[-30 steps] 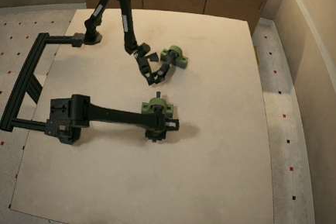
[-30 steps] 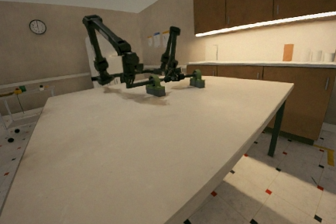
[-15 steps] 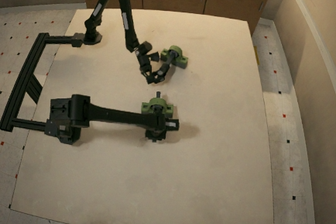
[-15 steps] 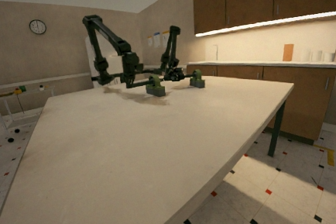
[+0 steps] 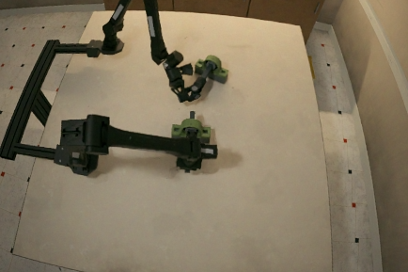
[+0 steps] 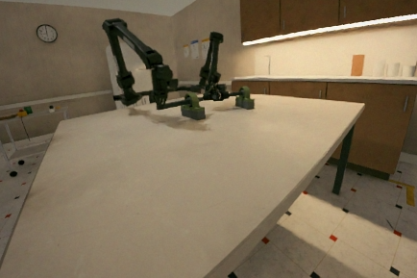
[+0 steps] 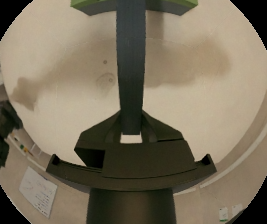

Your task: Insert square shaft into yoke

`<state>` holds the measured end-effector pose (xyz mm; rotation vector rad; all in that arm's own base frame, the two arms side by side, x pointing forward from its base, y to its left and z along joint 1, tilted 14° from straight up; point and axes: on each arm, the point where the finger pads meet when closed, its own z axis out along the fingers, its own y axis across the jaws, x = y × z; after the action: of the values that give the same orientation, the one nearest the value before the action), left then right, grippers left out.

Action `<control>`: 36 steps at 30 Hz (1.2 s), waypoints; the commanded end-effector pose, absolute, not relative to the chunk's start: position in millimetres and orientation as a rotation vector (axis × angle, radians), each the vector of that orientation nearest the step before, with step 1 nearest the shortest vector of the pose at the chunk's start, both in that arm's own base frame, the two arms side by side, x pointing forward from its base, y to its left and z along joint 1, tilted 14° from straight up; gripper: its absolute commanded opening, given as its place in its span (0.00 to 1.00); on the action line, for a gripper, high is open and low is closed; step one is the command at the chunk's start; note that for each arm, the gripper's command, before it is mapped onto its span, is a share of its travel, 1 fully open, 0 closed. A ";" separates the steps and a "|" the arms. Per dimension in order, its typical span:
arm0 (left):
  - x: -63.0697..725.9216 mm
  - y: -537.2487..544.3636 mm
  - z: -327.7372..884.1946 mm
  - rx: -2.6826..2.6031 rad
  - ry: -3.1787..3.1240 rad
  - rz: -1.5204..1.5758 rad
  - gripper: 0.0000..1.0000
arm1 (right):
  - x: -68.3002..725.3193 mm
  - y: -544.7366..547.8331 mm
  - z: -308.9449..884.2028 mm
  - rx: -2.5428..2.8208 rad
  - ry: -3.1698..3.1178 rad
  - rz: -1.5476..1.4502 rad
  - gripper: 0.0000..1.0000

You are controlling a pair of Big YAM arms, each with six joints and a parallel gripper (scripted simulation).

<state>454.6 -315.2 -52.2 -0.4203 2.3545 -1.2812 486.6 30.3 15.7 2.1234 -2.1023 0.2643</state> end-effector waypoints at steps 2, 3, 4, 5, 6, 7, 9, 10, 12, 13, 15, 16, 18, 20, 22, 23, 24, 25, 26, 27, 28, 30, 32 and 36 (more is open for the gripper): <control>450.8 -325.3 -45.1 -0.478 2.323 -1.318 0.47 | 494.5 31.7 26.8 2.140 -2.124 0.303 0.18; 447.3 -324.0 -54.0 -0.502 2.329 -1.302 0.47 | 494.5 31.7 26.8 2.140 -2.124 0.303 0.18; 449.7 -325.9 -54.9 -0.516 2.317 -1.297 0.47 | 494.5 31.7 26.8 2.140 -2.124 0.303 0.18; 451.6 -327.6 -54.1 -0.528 2.302 -1.294 0.47 | 494.5 31.7 26.8 2.140 -2.124 0.303 0.18; 451.1 -327.8 -54.9 -0.543 2.293 -1.287 0.47 | 494.5 31.7 26.8 2.140 -2.124 0.303 0.18; 450.6 -328.1 -55.7 -0.558 2.284 -1.279 0.47 | 494.5 31.7 26.8 2.140 -2.124 0.303 0.18; 451.6 -329.7 -54.3 -0.585 2.259 -1.269 0.47 | 494.5 31.7 26.8 2.140 -2.124 0.303 0.18; 453.2 -331.1 -52.9 -0.597 2.244 -1.266 0.47 | 494.5 31.7 26.8 2.140 -2.124 0.303 0.18; 456.4 -334.1 -54.0 -0.623 2.219 -1.256 0.47 | 494.5 31.7 26.8 2.140 -2.124 0.303 0.18; 458.4 -335.8 -52.3 -0.635 2.203 -1.253 0.47 | 494.5 31.7 26.8 2.140 -2.124 0.303 0.18; 463.1 -339.8 -49.4 -0.658 2.171 -1.248 0.47 | 494.5 31.7 26.8 2.140 -2.124 0.303 0.18; 464.7 -341.3 -49.2 -0.670 2.157 -1.244 0.47 | 494.5 31.7 26.8 2.140 -2.124 0.303 0.18; 464.7 -341.3 -49.2 -0.670 2.157 -1.244 0.47 | 494.5 31.7 26.8 2.140 -2.124 0.303 0.18; 466.5 -343.3 -47.2 -0.695 2.130 -1.235 0.47 | 494.5 31.7 26.8 2.140 -2.124 0.303 0.18; 466.9 -344.2 -50.5 -0.723 2.112 -1.219 0.47 | 494.5 31.7 26.8 2.140 -2.124 0.303 0.18; 467.5 -345.0 -50.6 -0.736 2.100 -1.214 0.47 | 494.5 31.7 26.8 2.140 -2.124 0.303 0.18; 468.2 -345.7 -50.7 -0.749 2.088 -1.208 0.47 | 494.5 31.7 26.8 2.140 -2.124 0.303 0.18; 468.8 -346.5 -50.8 -0.761 2.076 -1.202 0.47 | 494.5 31.7 26.8 2.140 -2.124 0.303 0.18; 469.5 -347.2 -50.9 -0.774 2.064 -1.196 0.47 | 494.5 31.7 26.8 2.140 -2.124 0.303 0.18; 470.2 -347.9 -51.0 -0.786 2.051 -1.190 0.47 | 494.5 31.7 26.8 2.140 -2.124 0.303 0.18; 470.8 -348.6 -51.1 -0.799 2.039 -1.184 0.47 | 494.5 31.7 26.8 2.140 -2.124 0.303 0.18; 472.3 -350.0 -51.2 -0.823 2.015 -1.171 0.47 | 494.5 31.7 26.8 2.140 -2.124 0.303 0.18; 473.2 -350.9 -53.0 -0.849 1.997 -1.153 0.47 | 494.5 31.7 26.8 2.140 -2.124 0.303 0.18; 475.6 -352.9 -49.0 -0.872 1.969 -1.143 0.47 | 494.5 31.7 26.8 2.140 -2.124 0.303 0.18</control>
<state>472.4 -337.8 -55.3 -0.8274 2.0025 -1.0973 486.6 30.3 15.7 2.1234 -2.1023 0.2643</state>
